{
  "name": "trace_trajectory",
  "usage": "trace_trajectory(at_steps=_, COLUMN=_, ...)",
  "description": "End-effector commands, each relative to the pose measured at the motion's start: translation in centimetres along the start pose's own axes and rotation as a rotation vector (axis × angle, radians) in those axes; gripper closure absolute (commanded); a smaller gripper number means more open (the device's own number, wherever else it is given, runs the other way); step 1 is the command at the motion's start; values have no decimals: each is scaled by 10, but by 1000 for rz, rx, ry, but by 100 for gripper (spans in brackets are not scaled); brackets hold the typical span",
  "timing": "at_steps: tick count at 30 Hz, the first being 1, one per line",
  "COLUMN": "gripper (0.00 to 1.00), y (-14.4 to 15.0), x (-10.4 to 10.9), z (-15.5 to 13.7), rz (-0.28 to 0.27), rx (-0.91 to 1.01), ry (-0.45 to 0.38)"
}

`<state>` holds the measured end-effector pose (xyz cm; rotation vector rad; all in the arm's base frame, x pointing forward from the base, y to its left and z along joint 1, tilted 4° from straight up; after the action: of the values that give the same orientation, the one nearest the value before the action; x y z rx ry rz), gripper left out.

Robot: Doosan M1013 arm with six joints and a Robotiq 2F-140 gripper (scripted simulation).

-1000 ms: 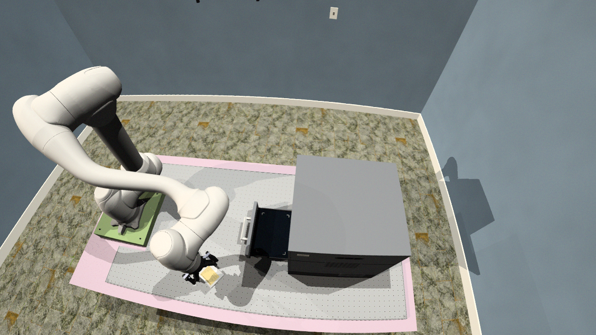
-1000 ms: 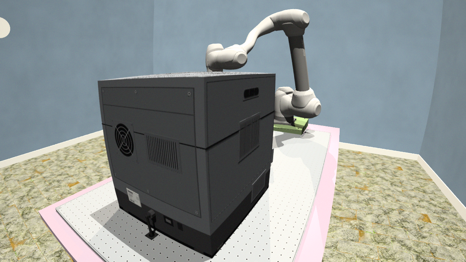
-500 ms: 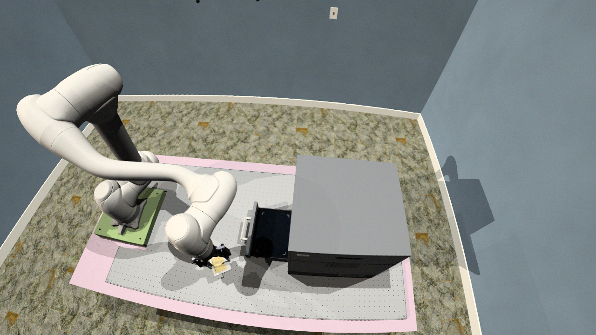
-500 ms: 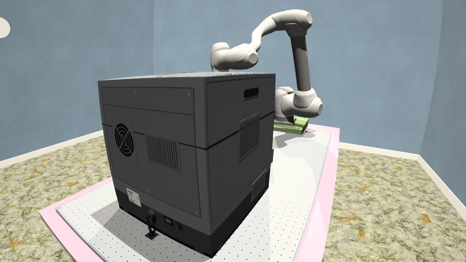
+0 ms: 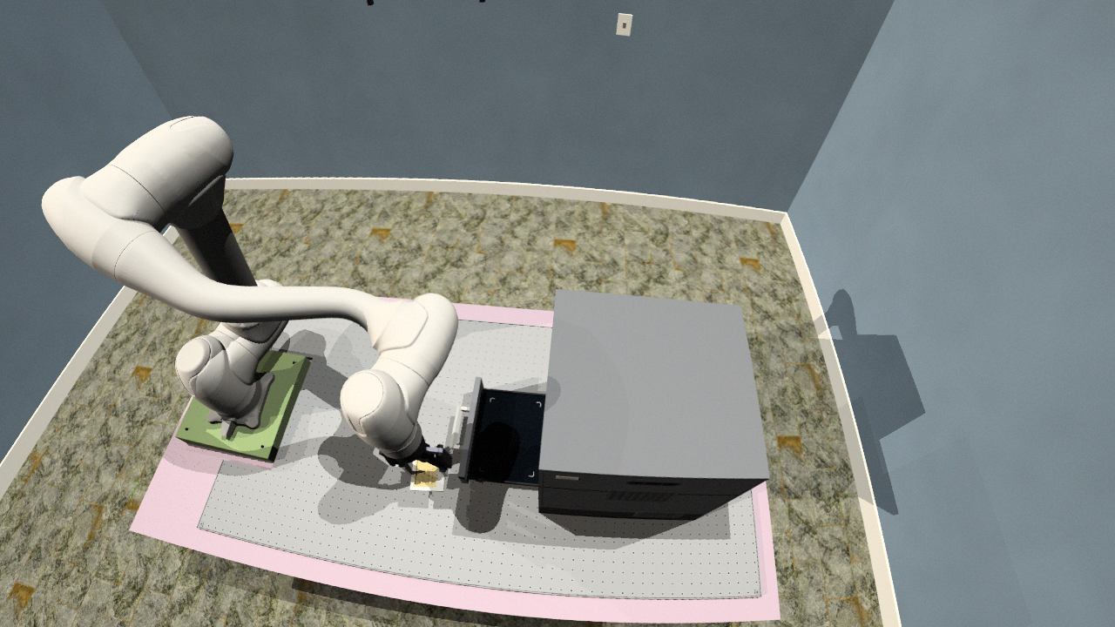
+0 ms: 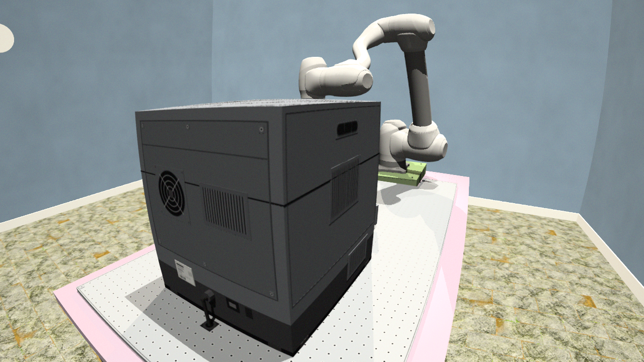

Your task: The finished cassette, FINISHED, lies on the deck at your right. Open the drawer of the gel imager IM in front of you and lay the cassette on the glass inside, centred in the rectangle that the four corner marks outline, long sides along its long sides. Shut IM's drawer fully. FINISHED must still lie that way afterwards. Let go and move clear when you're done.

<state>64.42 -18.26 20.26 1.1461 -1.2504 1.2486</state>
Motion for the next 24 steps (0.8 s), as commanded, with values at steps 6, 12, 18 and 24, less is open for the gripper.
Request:
trace_trajectory(at_steps=6, gripper=90, y=-24, x=0, z=-37, rz=-4, rx=-102, ry=8)
trace_trajectory(at_steps=12, gripper=90, y=-35, x=0, z=-53, rz=-4, rx=-102, ry=8)
trace_trajectory(at_steps=18, gripper=90, y=-52, x=-1, z=-79, rz=-4, rx=-102, ry=8)
trace_trajectory(at_steps=24, gripper=90, y=-66, x=-1, z=-99, rz=-4, rx=-102, ry=8)
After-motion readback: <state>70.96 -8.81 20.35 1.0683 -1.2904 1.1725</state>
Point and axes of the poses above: the point where the finger pads meet when closed, its own x axis back along the fingers, its own y axis across the jaws, z = x × y, the point moved 4 cm from there along x, back along the fingers, and after that the axes turned 3 degrees about -x, right-handed, at the moved point
